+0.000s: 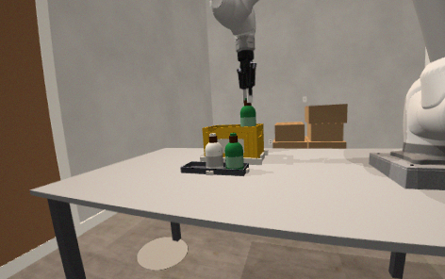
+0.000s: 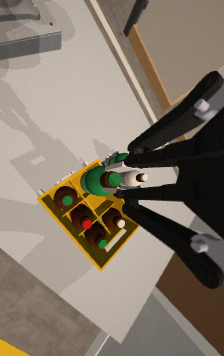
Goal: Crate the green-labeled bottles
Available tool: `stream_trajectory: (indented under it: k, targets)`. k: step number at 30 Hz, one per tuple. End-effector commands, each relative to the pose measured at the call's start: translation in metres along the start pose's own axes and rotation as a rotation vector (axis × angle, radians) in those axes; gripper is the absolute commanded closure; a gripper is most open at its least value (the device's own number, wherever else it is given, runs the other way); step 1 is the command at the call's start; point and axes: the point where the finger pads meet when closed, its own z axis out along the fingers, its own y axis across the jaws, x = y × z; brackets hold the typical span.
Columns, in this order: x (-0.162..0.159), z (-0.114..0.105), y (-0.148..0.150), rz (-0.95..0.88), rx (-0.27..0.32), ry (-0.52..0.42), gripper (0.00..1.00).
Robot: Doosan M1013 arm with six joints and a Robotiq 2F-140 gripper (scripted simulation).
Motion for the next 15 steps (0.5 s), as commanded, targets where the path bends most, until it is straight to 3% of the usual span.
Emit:
stream_trajectory:
  k: [1,15]
  targets:
    - [0.0011,0.0037,-0.0011,-0.004,-0.003,0.002,1.0]
    - [0.0013,0.0054,-0.0013,-0.004,-0.003,0.002,1.0]
